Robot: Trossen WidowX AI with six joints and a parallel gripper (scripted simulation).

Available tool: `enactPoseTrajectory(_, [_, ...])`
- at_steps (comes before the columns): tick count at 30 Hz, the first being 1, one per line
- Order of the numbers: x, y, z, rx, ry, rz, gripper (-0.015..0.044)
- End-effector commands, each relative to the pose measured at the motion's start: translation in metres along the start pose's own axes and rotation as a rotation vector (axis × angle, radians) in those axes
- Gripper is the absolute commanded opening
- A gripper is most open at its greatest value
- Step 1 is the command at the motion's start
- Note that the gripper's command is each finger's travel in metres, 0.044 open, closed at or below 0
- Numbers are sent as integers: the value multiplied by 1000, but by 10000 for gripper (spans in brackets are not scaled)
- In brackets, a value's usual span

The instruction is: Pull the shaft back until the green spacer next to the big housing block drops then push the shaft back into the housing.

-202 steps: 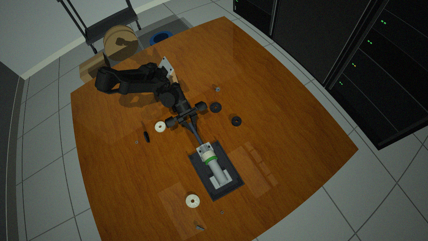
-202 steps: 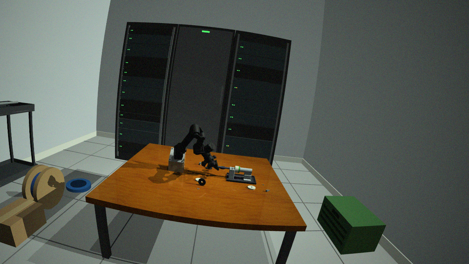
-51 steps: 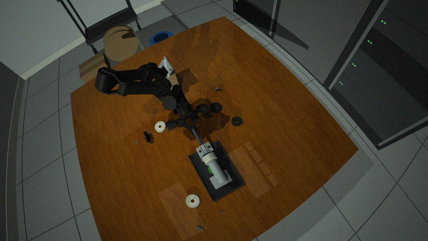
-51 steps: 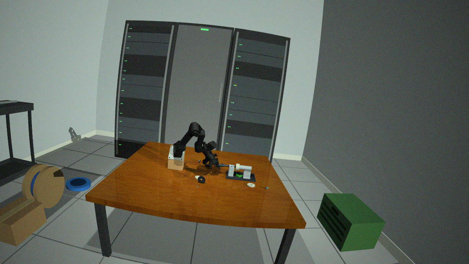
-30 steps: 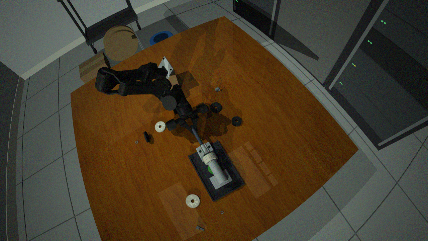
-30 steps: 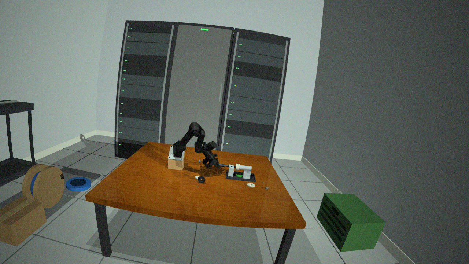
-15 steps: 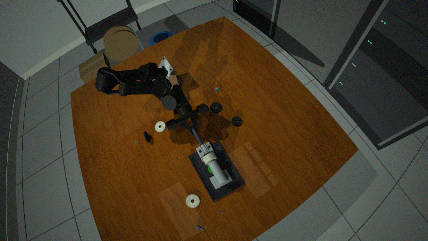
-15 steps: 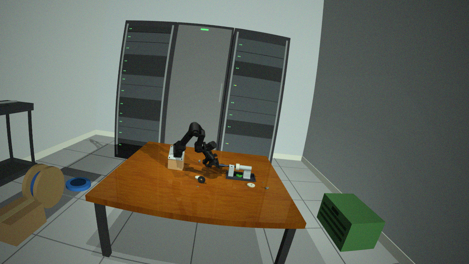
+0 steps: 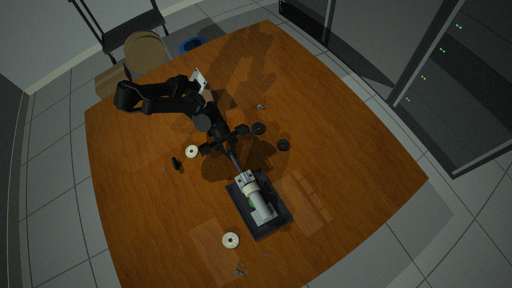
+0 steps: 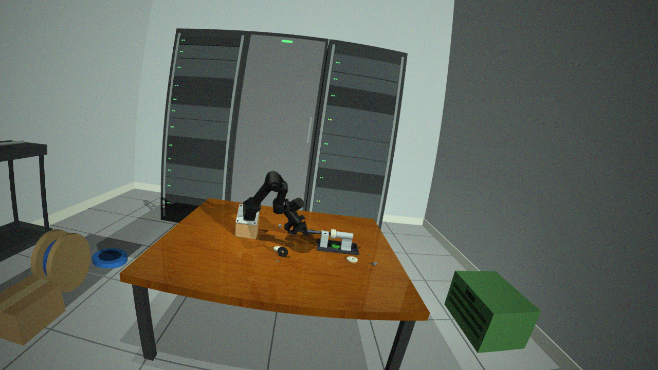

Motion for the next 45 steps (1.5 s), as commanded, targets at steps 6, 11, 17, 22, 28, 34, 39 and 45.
enactPoseTrajectory(6, [-2, 1, 5, -6, 10, -2, 0])
enactPoseTrajectory(11, [-3, 1, 5, -6, 10, -2, 0])
enactPoseTrajectory(17, [-3, 2, 6, -6, 10, -2, 0])
enactPoseTrajectory(22, [-1, 0, 1, 0, 1, 0, 0])
enactPoseTrajectory(28, [-2, 1, 5, -6, 10, -2, 0])
enactPoseTrajectory(34, [-2, 1, 5, -6, 10, -2, 0])
enactPoseTrajectory(39, [-1, 1, 4, -6, 10, -2, 0])
enactPoseTrajectory(45, [-1, 1, 4, -6, 10, -2, 0])
Point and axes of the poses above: the point midway between the two fingers, 35 mm back from their tips, its own x axis back along the fingers, its own y axis across the jaws, z = x × y, the point moved 2 cm from there along x, back along the fingers, and after that the axes turned 9 degrees about x, right-handed, at the moved point
